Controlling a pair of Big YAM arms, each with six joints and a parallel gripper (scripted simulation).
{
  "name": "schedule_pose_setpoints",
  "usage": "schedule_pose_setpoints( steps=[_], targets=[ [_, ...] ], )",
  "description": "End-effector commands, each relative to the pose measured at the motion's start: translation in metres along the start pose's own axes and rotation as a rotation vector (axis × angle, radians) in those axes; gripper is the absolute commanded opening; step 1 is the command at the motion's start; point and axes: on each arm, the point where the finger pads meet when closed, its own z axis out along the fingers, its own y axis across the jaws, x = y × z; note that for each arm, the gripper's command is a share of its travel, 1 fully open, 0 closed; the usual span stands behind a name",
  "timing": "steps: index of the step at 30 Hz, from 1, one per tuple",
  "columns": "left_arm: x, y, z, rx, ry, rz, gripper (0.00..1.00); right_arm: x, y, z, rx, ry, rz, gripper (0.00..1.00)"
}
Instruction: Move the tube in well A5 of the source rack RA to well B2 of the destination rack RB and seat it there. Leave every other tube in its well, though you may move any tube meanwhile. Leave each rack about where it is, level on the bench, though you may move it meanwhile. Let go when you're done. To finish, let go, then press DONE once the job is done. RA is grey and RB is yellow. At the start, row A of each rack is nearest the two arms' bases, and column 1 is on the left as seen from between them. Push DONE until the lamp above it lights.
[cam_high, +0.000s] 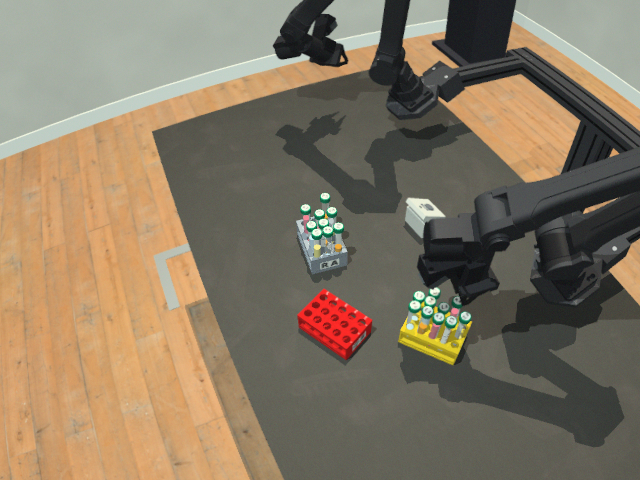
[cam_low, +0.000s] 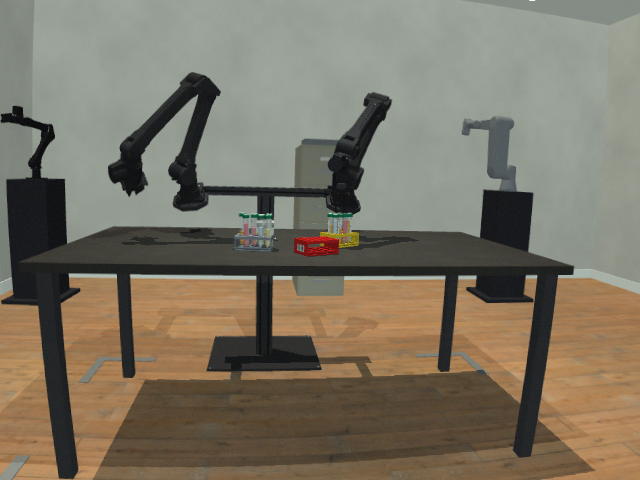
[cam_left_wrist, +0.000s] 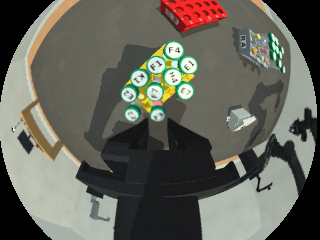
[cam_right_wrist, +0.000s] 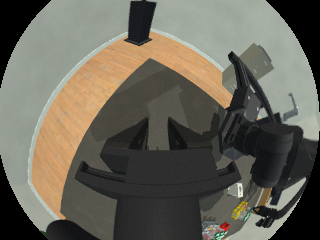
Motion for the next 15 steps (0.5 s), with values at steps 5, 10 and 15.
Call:
schedule_pose_setpoints(
  steps=[5, 10, 15],
  targets=[
    [0.0004, 0.0016, 0.0062, -0.002, 0.002, -0.003, 0.30, -0.0020, 0.0071, -0.0054, -0.015, 0.003, 0.010, 0.30],
    [0.0008, 0.0016, 0.0083, -0.002, 0.004, -0.002, 0.30, -0.0020, 0.0071, -0.0054, -0.015, 0.003, 0.010, 0.30],
    [0.0007, 0.0016, 0.0092, -0.002, 0.003, -0.003, 0.30, -0.0020, 0.0071, -0.0054, -0.015, 0.003, 0.010, 0.30]
  ],
)
